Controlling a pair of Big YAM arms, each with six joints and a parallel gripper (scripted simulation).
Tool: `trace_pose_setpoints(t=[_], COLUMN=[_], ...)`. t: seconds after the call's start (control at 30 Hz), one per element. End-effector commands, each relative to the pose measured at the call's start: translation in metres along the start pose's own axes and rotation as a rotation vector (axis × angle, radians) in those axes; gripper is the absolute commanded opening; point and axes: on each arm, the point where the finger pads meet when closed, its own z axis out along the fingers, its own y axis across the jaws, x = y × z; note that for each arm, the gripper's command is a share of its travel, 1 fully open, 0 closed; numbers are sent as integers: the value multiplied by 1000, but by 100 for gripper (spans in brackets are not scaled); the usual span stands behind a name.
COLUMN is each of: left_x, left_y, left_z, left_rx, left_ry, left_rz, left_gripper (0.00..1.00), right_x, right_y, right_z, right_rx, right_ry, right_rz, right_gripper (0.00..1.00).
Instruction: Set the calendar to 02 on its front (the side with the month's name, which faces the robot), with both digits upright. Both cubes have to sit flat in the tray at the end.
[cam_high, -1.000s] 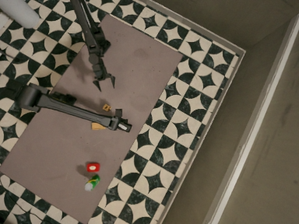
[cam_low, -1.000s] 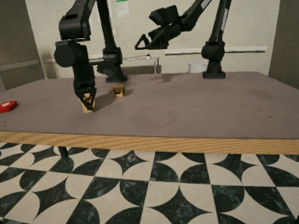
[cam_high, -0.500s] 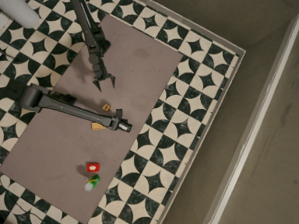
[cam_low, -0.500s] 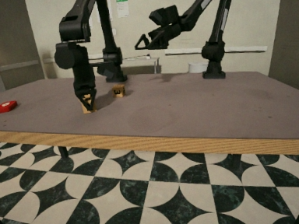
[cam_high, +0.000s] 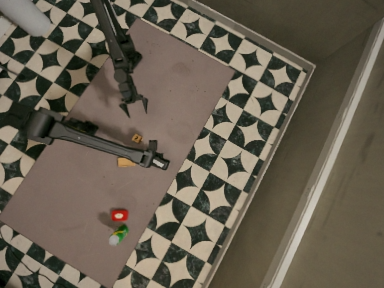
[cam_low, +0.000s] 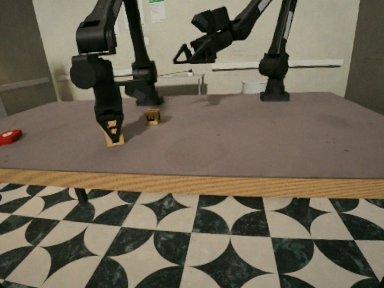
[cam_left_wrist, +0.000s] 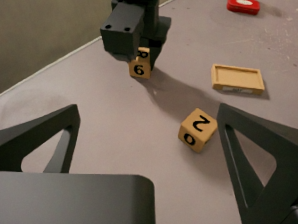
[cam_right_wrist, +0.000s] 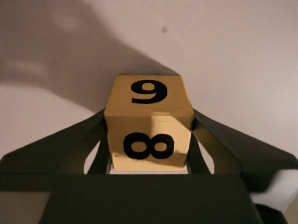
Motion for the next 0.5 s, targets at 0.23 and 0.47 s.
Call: trace_pose_setpoints(t=[0.23, 0.47], left_x=[-35, -35], left_y=[1, 1], left_z=[5, 5], left_rx=[-2, -2], left_ry=[-66, -66], left_rz=[3, 3], left_gripper=[100, 100], right_x=[2, 5], right_y=[-6, -11], right_z=[-20, -55], right_rx=[37, 50], right_ry=[14, 19], right_rz=[6, 6], right_gripper=[23, 40])
